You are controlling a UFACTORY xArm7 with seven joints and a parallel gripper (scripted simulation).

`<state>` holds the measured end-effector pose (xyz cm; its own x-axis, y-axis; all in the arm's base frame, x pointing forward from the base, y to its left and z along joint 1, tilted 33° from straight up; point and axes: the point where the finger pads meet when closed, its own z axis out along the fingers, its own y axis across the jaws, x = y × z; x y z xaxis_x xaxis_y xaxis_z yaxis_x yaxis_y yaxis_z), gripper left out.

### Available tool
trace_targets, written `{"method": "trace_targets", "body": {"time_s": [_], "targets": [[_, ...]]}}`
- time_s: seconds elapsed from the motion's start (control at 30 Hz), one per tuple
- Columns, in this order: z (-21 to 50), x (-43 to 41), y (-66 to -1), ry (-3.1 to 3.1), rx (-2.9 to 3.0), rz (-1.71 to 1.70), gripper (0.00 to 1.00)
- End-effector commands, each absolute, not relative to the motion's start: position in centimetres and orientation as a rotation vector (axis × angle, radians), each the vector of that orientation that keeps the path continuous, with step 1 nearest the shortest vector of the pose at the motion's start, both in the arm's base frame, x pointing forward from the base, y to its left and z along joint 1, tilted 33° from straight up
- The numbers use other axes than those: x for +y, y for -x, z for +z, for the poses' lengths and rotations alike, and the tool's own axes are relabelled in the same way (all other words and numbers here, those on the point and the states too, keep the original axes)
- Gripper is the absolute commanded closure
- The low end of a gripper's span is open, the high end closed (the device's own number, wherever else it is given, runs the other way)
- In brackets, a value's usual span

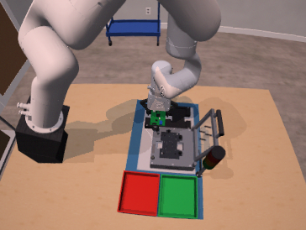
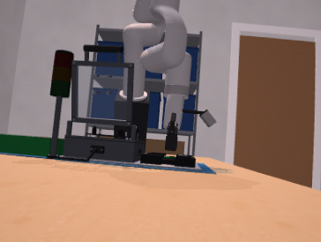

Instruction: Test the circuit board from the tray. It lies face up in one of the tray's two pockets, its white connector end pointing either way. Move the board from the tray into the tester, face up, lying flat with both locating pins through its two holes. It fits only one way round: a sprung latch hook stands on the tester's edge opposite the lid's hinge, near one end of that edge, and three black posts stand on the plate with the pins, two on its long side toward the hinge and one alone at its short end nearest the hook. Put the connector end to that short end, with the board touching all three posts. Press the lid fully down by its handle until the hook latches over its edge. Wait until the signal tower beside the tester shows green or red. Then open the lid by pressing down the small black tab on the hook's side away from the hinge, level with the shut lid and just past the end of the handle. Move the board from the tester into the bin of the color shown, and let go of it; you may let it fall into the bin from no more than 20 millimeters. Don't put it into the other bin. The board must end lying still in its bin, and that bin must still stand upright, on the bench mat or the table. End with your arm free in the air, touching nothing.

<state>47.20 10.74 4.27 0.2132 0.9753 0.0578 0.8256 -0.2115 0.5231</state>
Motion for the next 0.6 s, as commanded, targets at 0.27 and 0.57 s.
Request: {"method": "trace_targets", "body": {"time_s": [0.27, 0.57], "targets": [[3.52, 10.77, -47.87, -2.102, 1.670, 0.578, 0.00], [3.43, 10.76, -47.93, -2.102, 1.670, 0.578, 0.00]]}}
